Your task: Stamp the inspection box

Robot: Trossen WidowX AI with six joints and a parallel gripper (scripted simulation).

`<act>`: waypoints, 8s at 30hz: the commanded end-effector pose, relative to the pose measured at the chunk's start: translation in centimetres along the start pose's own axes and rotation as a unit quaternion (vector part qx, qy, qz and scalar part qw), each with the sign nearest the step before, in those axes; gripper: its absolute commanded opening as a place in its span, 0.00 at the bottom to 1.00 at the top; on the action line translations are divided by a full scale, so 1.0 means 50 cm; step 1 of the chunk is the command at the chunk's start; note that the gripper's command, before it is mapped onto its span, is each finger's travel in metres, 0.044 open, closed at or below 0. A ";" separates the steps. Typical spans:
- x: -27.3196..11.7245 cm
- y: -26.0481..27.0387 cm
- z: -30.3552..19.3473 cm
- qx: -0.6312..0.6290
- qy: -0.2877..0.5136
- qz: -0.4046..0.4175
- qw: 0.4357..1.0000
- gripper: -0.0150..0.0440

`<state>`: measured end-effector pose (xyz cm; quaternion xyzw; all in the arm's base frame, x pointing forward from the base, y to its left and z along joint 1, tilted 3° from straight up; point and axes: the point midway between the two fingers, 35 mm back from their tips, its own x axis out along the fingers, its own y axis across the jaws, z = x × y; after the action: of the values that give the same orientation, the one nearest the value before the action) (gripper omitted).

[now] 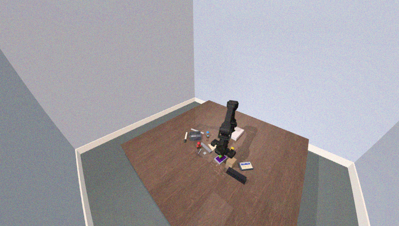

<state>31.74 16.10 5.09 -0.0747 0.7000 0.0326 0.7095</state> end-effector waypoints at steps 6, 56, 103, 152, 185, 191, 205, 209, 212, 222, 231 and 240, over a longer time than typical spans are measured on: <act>-0.029 0.000 0.003 0.000 -0.002 0.000 1.000 0.25; -0.088 -0.241 -0.184 0.140 0.004 -0.006 0.990 0.25; -0.028 -0.241 -0.180 0.139 0.002 -0.005 0.990 0.25; 0.036 -0.240 -0.184 0.139 0.000 -0.005 0.990 0.25; 0.054 -0.240 -0.185 0.139 -0.001 -0.005 0.990 0.25; 0.054 -0.240 -0.185 0.139 -0.001 -0.005 0.990 0.25; 0.056 -0.240 -0.185 0.139 -0.001 -0.005 0.990 0.25; 0.056 -0.240 -0.185 0.139 -0.001 -0.005 0.990 0.25; 0.056 -0.240 -0.185 0.139 -0.001 -0.005 0.990 0.25; 0.052 -0.240 -0.185 0.139 -0.001 -0.005 0.990 0.25; 0.043 -0.240 -0.185 0.139 -0.001 -0.005 0.990 0.25; 0.033 -0.240 -0.184 0.139 -0.001 -0.005 0.990 0.25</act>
<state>24.42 2.77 3.84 0.0225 0.6971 -0.0680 0.7134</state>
